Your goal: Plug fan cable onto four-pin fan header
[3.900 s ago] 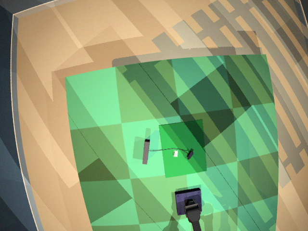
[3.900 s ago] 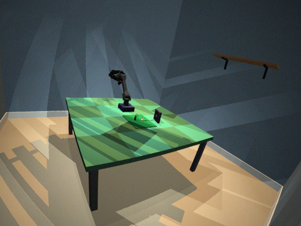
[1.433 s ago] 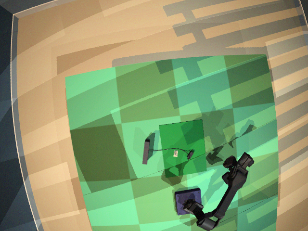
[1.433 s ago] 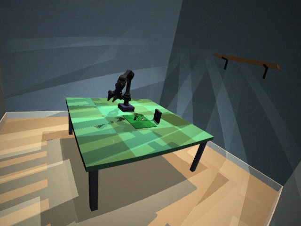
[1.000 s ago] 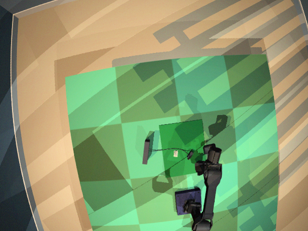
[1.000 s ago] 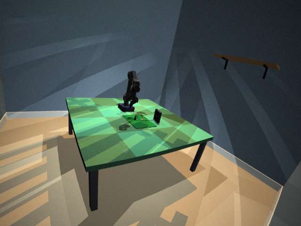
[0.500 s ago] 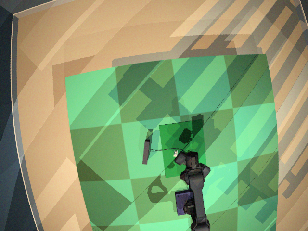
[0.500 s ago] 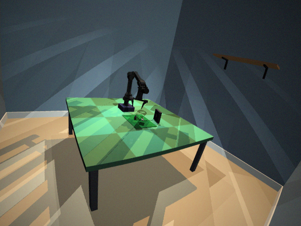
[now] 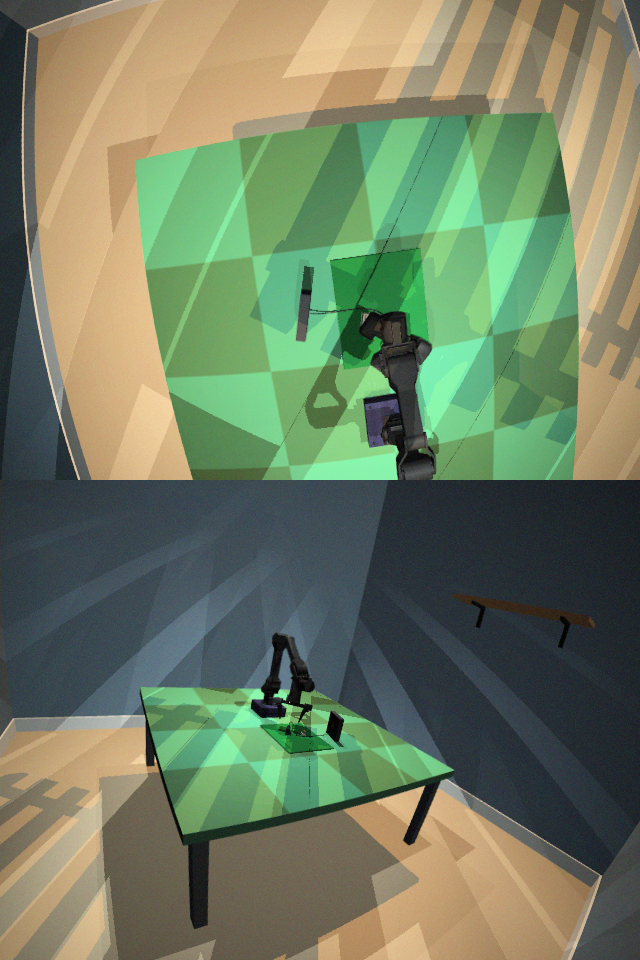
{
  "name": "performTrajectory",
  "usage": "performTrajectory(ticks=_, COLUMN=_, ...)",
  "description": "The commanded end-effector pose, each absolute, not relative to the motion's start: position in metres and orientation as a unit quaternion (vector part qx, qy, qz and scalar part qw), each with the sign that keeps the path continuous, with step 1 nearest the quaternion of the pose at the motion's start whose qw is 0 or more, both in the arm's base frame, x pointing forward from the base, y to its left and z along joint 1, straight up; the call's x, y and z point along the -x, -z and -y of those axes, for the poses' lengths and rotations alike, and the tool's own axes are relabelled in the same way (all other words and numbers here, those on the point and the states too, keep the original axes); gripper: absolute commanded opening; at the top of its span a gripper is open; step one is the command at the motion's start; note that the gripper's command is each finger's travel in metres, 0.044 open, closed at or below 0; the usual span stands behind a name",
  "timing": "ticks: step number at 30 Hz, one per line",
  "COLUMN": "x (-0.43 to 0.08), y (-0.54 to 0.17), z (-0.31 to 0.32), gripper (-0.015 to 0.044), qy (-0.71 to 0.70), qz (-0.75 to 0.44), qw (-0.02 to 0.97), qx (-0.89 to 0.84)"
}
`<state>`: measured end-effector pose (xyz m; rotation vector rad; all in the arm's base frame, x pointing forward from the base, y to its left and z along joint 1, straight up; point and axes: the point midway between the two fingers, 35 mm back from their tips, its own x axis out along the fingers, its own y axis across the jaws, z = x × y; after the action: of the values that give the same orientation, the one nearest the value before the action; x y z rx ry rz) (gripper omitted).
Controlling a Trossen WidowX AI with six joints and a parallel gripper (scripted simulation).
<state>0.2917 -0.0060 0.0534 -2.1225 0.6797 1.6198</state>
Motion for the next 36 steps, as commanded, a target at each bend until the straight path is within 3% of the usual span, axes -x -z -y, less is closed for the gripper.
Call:
performTrajectory(ticks=1, x=-0.293, y=-0.048, z=0.005, gripper=0.044, qy=-0.575, qz=-0.238, qw=0.193, qx=0.759)
performTrajectory(ticks=29, x=-0.293, y=-0.01, z=0.005, gripper=0.044, qy=-0.575, qz=-0.238, qw=0.193, qx=0.759)
performTrajectory(ticks=36, x=-0.294, y=-0.012, z=0.006, gripper=0.0256, qy=-0.574, qz=-0.241, qw=0.193, qx=0.759)
